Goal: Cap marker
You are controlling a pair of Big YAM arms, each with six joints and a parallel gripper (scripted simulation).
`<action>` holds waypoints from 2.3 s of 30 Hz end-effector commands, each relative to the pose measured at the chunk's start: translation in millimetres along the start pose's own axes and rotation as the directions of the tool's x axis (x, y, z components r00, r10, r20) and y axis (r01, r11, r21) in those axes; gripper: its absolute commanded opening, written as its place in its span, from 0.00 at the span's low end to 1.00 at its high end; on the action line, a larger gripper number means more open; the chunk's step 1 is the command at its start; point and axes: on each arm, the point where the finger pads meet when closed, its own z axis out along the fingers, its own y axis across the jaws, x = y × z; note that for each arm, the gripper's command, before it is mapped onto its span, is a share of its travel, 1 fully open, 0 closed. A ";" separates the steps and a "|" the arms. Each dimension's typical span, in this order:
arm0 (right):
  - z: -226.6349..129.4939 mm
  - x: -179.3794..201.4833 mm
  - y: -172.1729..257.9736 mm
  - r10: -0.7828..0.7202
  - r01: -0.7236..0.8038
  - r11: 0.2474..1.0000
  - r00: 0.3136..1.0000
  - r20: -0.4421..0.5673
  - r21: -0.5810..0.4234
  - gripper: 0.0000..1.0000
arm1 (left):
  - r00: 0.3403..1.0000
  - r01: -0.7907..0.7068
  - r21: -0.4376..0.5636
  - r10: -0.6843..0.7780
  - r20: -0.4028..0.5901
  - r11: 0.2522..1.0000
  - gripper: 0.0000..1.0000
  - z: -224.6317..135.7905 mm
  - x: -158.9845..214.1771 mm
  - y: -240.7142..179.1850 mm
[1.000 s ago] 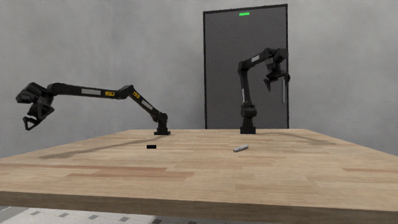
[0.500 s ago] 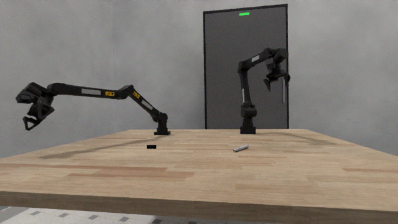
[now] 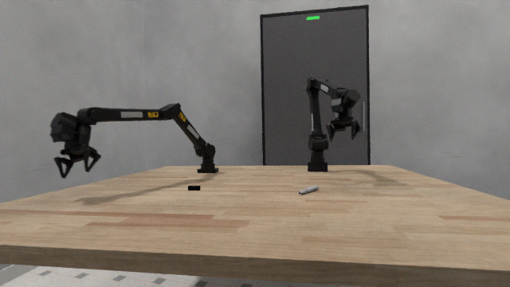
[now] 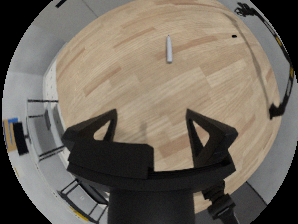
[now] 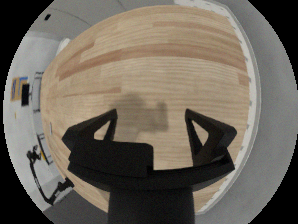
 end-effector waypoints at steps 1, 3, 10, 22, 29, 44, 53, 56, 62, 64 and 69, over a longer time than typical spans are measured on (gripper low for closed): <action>-4.9 -16.6 66.9 -0.186 0.186 0.983 0.983 0.007 -0.003 1.00 | 0.998 0.041 -0.025 -0.040 0.051 0.999 1.00 16.7 -8.1 4.9; 8.4 2.3 97.6 -0.306 0.308 0.951 0.949 -0.074 0.019 1.00 | 0.994 0.053 -0.016 -0.052 0.093 0.998 1.00 34.6 -9.3 0.4; 30.3 74.4 179.8 -0.587 0.626 0.780 0.734 -0.343 0.006 1.00 | 0.970 0.056 0.035 -0.063 0.234 0.998 1.00 99.2 -13.4 -24.4; 18.7 184.7 265.6 -0.781 0.911 0.340 0.135 -0.609 -0.234 1.00 | 0.911 0.045 0.093 -0.079 0.405 0.995 1.00 176.5 -21.3 -51.6; 41.6 244.4 313.1 -0.747 0.890 0.090 -0.237 -0.622 -0.447 1.00 | 0.879 0.018 0.094 -0.060 0.473 0.995 1.00 200.2 -35.3 -52.2; 23.6 231.4 331.2 -0.767 0.898 -0.011 -0.290 -0.573 -0.440 1.00 | 0.878 0.017 0.095 -0.060 0.475 0.995 0.63 213.5 -40.9 -54.3; 12.8 224.8 315.2 -0.942 0.904 -0.031 -0.169 -0.290 -0.426 1.00 | 0.874 0.006 0.072 -0.040 0.485 0.997 0.63 217.7 -50.2 -48.0; 11.9 228.2 308.3 -0.985 0.904 -0.023 -0.092 -0.143 -0.428 1.00 | 0.873 0.006 0.071 -0.040 0.486 0.997 0.63 216.8 -50.9 -47.4; 10.8 229.7 300.8 -0.995 0.903 -0.002 0.044 0.095 -0.430 1.00 | 0.873 0.006 0.071 -0.040 0.486 0.997 0.63 216.9 -50.8 -47.4; 12.8 230.1 299.0 -0.986 0.899 0.007 0.079 0.148 -0.437 1.00 | 0.873 0.006 0.071 -0.040 0.486 0.997 0.63 216.9 -50.8 -47.4; 14.7 232.8 297.0 -0.967 0.893 0.022 0.132 0.216 -0.449 1.00 | 0.873 0.006 0.071 -0.040 0.486 0.997 0.63 216.9 -50.8 -47.4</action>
